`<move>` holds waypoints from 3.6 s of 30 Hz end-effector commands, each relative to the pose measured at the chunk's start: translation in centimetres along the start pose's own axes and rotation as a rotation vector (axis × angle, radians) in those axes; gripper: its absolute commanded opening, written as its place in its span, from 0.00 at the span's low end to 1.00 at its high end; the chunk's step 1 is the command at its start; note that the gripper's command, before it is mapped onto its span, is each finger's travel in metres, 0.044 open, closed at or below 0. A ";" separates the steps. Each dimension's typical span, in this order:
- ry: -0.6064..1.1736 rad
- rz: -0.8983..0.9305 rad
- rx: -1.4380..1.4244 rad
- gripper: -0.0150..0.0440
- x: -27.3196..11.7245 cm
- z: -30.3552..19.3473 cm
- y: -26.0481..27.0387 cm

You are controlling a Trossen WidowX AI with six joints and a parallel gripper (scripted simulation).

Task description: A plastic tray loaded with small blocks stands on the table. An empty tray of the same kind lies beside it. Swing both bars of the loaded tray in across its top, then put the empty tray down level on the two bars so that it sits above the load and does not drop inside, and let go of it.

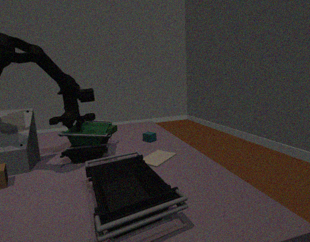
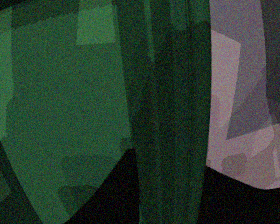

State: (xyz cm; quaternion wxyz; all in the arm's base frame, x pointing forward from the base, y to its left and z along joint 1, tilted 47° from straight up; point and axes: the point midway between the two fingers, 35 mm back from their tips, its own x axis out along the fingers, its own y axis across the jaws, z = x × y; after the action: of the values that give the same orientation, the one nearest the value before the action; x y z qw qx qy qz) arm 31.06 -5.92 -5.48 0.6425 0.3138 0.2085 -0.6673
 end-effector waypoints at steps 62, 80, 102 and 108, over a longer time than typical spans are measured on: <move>-0.003 -0.028 -0.003 0.25 1.3 0.3 -0.8; -0.003 -0.028 -0.003 0.25 1.3 0.3 -0.8; -0.003 -0.028 -0.003 0.25 1.3 0.3 -0.8; -0.003 -0.028 -0.003 0.25 1.3 0.3 -0.8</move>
State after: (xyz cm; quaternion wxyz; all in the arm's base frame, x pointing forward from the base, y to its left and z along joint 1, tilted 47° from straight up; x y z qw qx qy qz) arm 30.93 -6.41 -5.98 0.6432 0.3136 0.2082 -0.6667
